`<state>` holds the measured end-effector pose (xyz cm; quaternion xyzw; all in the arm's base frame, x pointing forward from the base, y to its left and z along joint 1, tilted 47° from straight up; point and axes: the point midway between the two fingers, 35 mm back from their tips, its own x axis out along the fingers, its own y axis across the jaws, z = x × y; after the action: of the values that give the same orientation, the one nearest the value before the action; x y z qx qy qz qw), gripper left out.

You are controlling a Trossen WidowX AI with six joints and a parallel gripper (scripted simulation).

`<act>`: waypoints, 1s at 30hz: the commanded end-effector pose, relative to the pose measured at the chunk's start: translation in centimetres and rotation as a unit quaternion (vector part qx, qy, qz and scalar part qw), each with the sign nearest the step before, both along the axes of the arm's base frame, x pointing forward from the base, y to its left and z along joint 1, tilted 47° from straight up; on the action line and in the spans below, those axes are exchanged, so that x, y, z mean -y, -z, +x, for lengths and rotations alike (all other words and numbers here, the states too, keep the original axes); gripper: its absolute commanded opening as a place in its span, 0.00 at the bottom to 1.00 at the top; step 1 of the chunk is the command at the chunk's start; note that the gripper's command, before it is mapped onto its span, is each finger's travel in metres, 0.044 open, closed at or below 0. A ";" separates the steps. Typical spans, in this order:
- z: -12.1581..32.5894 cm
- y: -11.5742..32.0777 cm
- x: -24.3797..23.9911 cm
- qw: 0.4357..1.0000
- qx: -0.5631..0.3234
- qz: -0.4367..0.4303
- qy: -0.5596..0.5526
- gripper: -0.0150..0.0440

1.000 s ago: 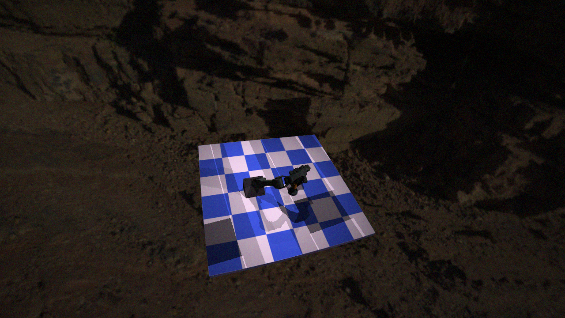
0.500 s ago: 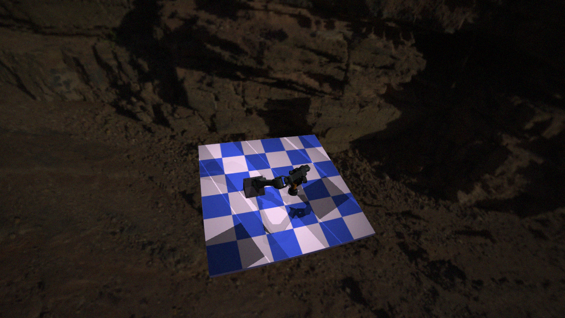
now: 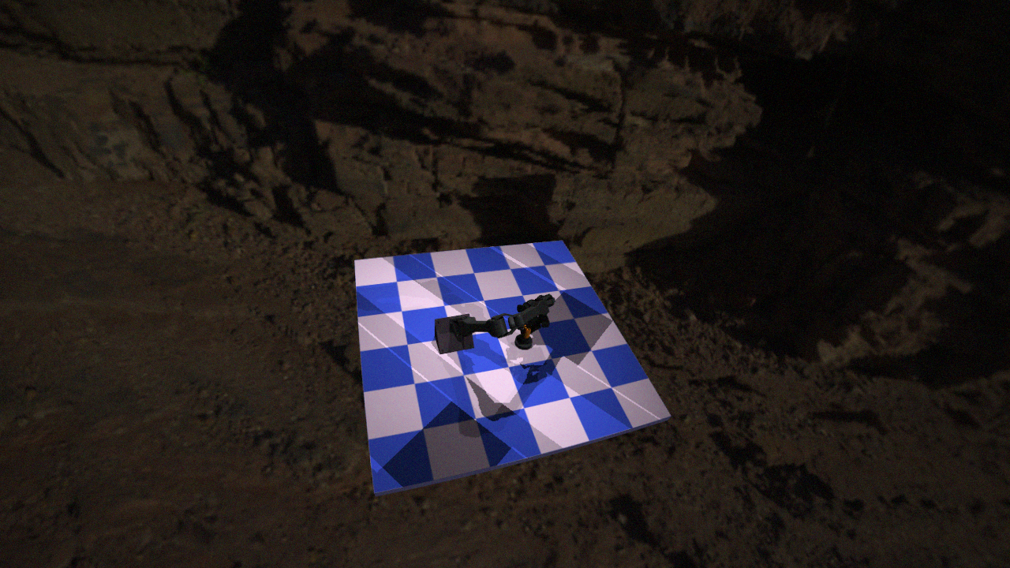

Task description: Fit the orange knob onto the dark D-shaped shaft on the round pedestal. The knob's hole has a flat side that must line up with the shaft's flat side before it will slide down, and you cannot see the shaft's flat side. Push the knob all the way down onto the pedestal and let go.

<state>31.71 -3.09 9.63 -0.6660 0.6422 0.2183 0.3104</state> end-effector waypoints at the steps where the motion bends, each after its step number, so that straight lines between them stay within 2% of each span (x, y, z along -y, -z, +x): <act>1: 0.1 0.1 0.0 1.000 0.000 0.000 -0.001 0.25; 30: 0.1 0.1 0.2 1.000 0.000 0.000 -0.001 0.25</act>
<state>31.64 -3.29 9.50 -0.6656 0.6427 0.2192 0.3097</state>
